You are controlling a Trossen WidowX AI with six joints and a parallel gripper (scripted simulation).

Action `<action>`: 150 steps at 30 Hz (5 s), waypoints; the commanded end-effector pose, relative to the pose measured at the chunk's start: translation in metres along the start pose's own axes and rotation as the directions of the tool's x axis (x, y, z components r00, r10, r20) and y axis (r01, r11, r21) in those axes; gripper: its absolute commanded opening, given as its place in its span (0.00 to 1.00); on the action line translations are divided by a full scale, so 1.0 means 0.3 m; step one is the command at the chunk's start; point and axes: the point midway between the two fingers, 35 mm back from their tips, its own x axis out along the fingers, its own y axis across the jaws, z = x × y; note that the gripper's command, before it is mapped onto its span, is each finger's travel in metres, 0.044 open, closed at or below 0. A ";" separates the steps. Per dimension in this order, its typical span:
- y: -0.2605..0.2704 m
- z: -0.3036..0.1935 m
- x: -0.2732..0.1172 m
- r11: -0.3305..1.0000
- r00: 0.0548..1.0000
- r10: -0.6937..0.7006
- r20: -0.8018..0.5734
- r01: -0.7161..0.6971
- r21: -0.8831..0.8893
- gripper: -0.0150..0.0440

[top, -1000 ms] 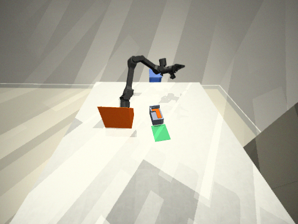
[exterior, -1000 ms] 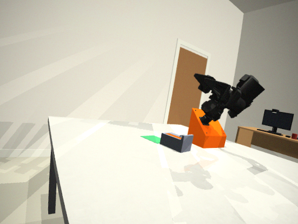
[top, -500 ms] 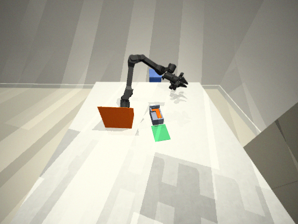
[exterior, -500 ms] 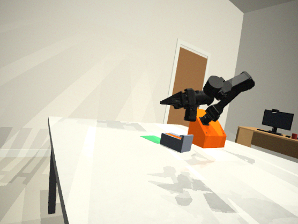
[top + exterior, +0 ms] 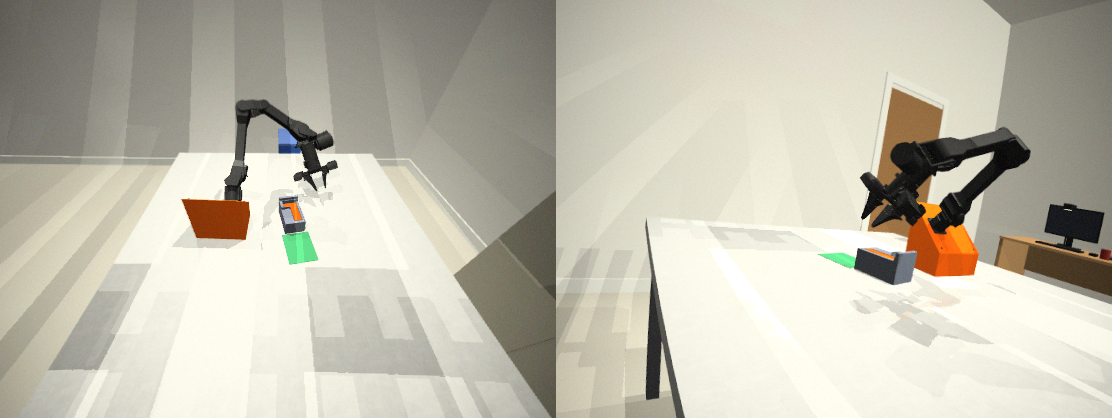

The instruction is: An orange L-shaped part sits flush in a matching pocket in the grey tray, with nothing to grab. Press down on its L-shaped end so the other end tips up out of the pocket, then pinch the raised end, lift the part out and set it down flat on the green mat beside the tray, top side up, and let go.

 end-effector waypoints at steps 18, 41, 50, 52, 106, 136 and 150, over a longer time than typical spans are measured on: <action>0.373 -0.058 -0.141 0.222 0.819 0.438 0.371 -0.498 0.838 0.56; 0.484 0.038 0.064 0.221 0.818 0.438 0.374 -0.501 0.837 0.56; 0.502 0.054 0.101 0.222 0.818 0.438 0.373 -0.501 0.837 0.56; 0.506 0.058 0.110 0.221 0.818 0.438 0.374 -0.501 0.837 0.56; 0.389 -0.035 -0.095 0.225 0.821 0.438 0.366 -0.494 0.840 0.56; 0.376 -0.055 -0.130 0.214 0.817 0.439 0.373 -0.498 0.840 0.56; 0.326 -0.141 -0.074 -0.398 0.821 0.438 0.368 -0.190 0.897 0.73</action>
